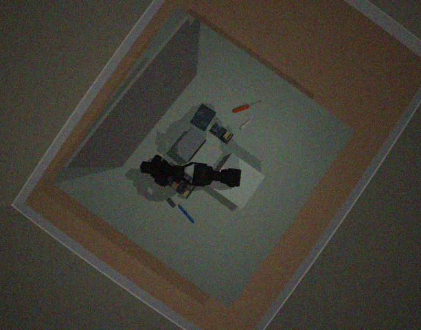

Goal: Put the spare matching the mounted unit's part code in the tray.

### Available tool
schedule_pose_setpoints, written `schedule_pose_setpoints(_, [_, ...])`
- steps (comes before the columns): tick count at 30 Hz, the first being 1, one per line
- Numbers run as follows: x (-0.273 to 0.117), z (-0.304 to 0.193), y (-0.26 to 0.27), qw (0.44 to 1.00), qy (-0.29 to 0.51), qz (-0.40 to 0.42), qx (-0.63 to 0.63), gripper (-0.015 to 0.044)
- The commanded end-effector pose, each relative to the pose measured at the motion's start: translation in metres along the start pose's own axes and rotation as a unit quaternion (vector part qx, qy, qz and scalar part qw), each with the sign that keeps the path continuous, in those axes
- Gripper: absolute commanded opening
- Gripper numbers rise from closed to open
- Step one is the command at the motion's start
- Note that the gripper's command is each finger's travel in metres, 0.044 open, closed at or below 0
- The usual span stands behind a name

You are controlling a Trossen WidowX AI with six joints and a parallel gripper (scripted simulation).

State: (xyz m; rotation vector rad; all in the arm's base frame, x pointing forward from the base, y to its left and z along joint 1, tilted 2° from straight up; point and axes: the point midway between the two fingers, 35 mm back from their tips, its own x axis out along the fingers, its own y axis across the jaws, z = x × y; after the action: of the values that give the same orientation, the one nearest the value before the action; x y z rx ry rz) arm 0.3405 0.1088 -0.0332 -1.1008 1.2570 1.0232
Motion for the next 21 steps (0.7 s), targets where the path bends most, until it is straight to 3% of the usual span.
schedule_pose_setpoints(1, [0.0, 0.0, 0.0, 1.0, 0.0, 0.0, 0.0, 0.0142])
schedule_pose_setpoints(4, [0.0, 0.0, 0.0, 1.0, 0.0, 0.0, 0.0, 0.0122])
schedule_pose_setpoints(9, [0.0, 0.0, 0.0, 1.0, 0.0, 0.0, 0.0, 0.0])
schedule_pose_setpoints(17, [-0.001, 0.0, 0.0, 1.0, 0.0, 0.0, 0.0, 0.0])
schedule_pose_setpoints(21, [-0.027, 0.001, -0.002, 1.0, 0.0, 0.0, -0.001, 0.0])
